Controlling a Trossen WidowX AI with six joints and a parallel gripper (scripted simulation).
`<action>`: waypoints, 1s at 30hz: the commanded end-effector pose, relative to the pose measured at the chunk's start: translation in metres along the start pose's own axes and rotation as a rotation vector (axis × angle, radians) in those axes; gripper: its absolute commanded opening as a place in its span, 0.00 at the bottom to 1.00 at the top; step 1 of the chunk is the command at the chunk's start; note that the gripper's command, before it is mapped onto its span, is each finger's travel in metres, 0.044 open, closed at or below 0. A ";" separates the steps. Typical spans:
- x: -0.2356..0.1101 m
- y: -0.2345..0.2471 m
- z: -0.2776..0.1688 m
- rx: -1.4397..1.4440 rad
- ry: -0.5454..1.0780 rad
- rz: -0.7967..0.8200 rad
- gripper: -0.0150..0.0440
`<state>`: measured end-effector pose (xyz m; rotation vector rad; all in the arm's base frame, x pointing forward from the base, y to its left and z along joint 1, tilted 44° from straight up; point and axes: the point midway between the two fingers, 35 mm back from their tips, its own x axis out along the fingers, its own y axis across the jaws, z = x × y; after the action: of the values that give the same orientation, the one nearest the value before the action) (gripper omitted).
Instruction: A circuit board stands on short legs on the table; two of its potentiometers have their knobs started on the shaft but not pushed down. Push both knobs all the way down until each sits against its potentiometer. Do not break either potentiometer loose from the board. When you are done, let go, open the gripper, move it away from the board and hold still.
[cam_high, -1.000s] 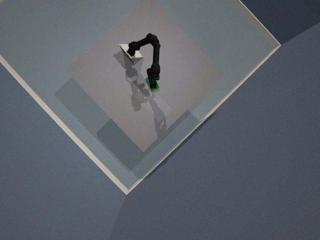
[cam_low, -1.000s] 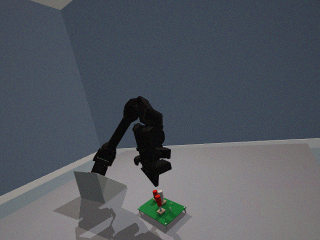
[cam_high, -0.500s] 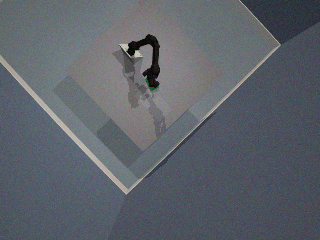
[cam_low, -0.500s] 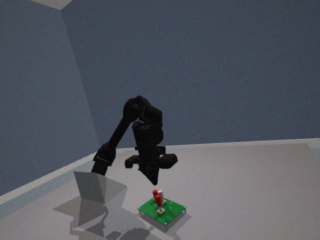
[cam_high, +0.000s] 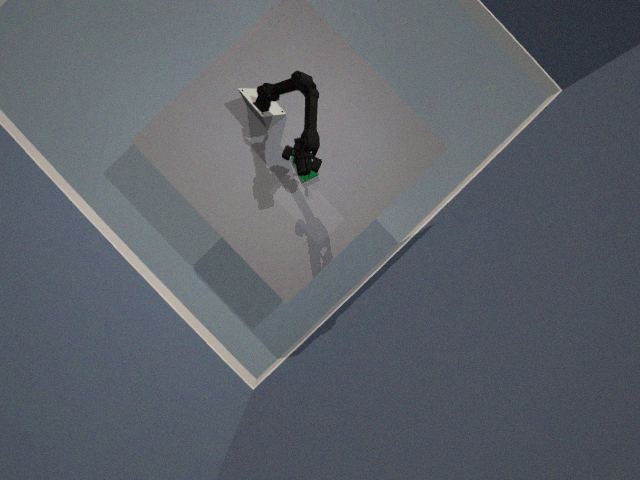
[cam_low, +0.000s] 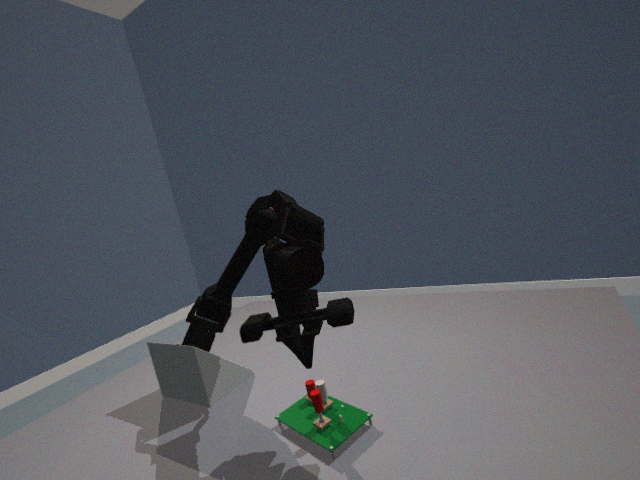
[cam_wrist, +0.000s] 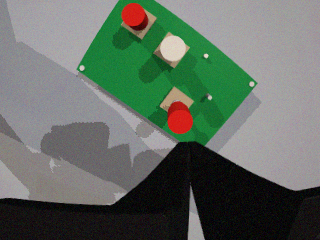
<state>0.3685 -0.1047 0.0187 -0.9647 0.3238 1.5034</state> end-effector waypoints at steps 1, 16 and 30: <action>0.000 0.000 -0.001 -0.029 0.001 0.005 0.25; 0.022 0.000 -0.001 -0.029 0.000 0.005 0.25; 0.041 0.000 -0.001 -0.029 0.000 0.004 0.25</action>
<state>0.3735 -0.0828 -0.0079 -0.9963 0.3073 1.5119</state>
